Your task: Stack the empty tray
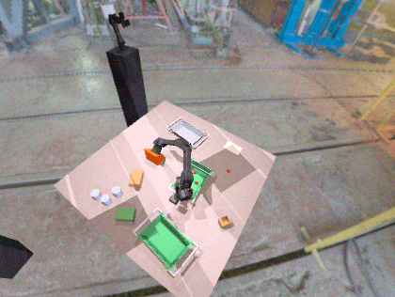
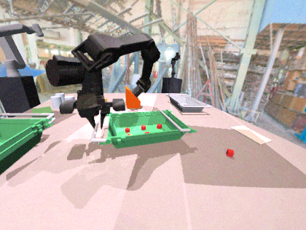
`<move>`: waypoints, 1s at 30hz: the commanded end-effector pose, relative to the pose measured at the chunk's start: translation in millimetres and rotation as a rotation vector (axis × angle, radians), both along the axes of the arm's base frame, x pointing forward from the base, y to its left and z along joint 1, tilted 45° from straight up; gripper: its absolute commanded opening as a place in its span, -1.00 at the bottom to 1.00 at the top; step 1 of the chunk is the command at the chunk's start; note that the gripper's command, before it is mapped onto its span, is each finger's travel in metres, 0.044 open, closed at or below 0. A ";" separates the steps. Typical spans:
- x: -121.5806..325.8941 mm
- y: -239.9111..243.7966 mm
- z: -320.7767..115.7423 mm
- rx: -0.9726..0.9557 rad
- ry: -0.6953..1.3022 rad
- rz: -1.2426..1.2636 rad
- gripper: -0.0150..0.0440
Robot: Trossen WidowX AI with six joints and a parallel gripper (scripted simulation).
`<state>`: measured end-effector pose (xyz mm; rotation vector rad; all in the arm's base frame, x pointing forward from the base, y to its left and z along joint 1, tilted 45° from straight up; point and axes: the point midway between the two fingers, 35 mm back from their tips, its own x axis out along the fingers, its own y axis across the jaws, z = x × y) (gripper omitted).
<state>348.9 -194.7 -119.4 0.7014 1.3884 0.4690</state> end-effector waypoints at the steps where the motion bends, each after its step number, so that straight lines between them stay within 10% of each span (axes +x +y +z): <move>1: -0.8 -3.0 15.8 0.004 -0.001 -0.003 -0.19; 30: 6.4 45.2 59.9 0.008 -0.001 -0.003 -0.19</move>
